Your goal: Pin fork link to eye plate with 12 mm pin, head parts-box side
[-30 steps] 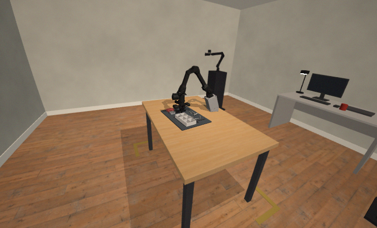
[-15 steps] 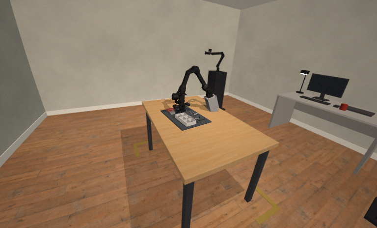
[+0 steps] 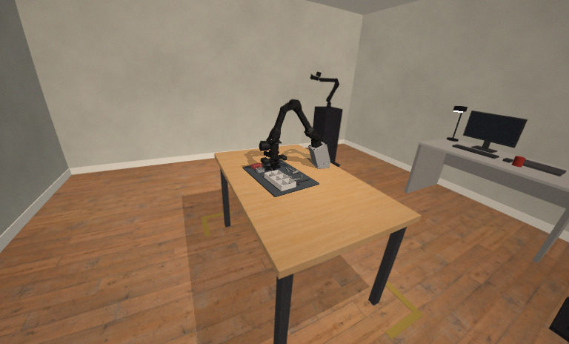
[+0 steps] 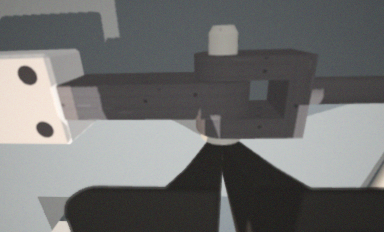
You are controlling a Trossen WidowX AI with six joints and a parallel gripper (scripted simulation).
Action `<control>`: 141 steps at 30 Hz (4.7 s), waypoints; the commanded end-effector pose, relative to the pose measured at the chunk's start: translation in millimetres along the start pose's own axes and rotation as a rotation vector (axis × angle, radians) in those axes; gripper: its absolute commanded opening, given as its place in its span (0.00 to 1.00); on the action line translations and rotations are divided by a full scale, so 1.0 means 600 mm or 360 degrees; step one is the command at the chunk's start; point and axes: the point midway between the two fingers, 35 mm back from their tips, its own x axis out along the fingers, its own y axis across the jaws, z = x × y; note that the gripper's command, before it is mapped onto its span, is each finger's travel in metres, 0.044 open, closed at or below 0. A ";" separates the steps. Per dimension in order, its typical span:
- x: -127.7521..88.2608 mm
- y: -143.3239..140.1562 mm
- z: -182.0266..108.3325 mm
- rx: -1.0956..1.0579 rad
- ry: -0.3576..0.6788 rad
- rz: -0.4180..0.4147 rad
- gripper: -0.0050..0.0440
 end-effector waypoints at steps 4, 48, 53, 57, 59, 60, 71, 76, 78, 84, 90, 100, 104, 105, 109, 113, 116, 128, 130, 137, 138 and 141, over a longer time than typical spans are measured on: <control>-0.004 0.008 0.005 0.0000 -0.0008 0.0019 0.00; -0.003 0.003 -0.016 0.0003 -0.0006 0.0011 0.00; -0.003 0.004 -0.019 0.0003 -0.0006 0.0013 0.00; -0.003 0.003 -0.020 0.0004 -0.0006 0.0011 0.00; -0.003 0.003 -0.020 0.0004 -0.0006 0.0011 0.00; -0.003 0.004 -0.019 0.0006 -0.0006 0.0012 0.00; -0.009 0.007 -0.019 0.0006 -0.0007 0.0025 0.00; -0.018 0.011 -0.018 0.0007 -0.0009 0.0046 0.00; -0.020 0.011 -0.018 0.0007 -0.0010 0.0046 0.00; -0.032 0.013 -0.018 0.0007 -0.0010 0.0051 0.00; -0.052 0.019 -0.018 0.0008 -0.0011 0.0065 0.00; -0.082 0.018 -0.018 0.0008 -0.0011 0.0066 0.00; -0.098 0.018 -0.018 0.0008 -0.0011 0.0066 0.00; -0.102 0.018 -0.018 0.0008 -0.0011 0.0066 0.00; -0.113 0.017 -0.018 0.0008 -0.0011 0.0067 0.00; -0.123 0.017 -0.018 0.0009 -0.0011 0.0067 0.00; -0.131 0.017 -0.018 0.0008 -0.0011 0.0067 0.00; -0.143 0.012 -0.018 0.0008 -0.0010 0.0057 0.00; -0.144 0.013 -0.018 0.0008 -0.0010 0.0058 0.00; -0.144 0.013 -0.018 0.0008 -0.0010 0.0060 0.00; -0.144 0.013 -0.018 0.0008 -0.0010 0.0060 0.00; -0.144 0.014 -0.018 0.0008 -0.0010 0.0060 0.00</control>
